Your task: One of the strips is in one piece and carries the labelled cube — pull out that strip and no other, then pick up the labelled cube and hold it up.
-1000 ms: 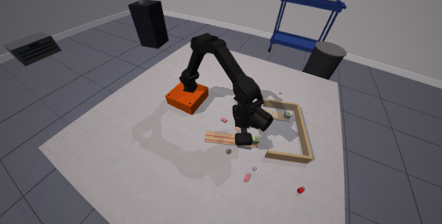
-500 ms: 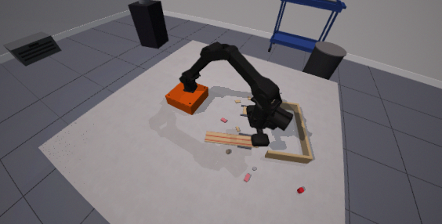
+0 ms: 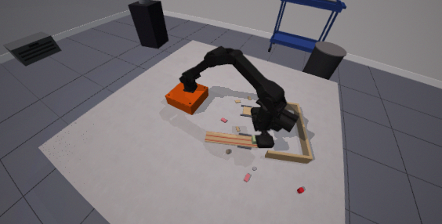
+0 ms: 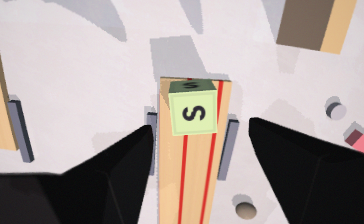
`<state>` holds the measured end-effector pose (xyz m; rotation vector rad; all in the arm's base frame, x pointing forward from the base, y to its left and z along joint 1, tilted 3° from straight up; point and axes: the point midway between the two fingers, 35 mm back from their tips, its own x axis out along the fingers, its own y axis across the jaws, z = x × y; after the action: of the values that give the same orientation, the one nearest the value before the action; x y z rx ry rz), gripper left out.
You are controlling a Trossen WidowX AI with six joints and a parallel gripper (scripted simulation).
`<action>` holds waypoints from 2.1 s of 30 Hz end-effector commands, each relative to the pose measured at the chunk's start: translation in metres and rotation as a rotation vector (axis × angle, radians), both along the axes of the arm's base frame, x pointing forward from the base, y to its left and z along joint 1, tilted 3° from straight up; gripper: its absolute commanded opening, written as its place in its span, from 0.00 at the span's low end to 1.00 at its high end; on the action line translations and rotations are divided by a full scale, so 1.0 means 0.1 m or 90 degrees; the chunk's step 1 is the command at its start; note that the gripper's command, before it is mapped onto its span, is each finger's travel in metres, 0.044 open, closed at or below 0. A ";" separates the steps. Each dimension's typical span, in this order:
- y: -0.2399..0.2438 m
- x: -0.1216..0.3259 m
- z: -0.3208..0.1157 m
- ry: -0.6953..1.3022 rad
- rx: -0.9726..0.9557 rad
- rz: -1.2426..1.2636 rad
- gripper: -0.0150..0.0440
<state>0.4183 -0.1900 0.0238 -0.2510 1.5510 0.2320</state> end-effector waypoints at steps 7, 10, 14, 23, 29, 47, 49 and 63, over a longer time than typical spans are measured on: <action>0.01 0.00 -0.19 0.004 0.004 -0.003 0.68; 0.01 0.00 -0.24 0.004 0.004 -0.003 0.68; 0.01 0.00 -0.31 0.004 0.004 -0.003 0.68; 0.02 -0.01 -0.45 0.004 0.004 -0.003 0.68; 0.01 0.00 -0.43 0.003 0.001 0.000 0.63; 0.02 -0.10 -0.30 -0.005 0.001 -0.015 0.25; 0.05 -0.16 -0.26 -0.003 0.002 -0.013 0.25; 0.26 -0.55 -0.03 0.007 0.005 -0.003 0.25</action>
<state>0.3687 -0.1672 0.0195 -0.2382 1.5612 0.2293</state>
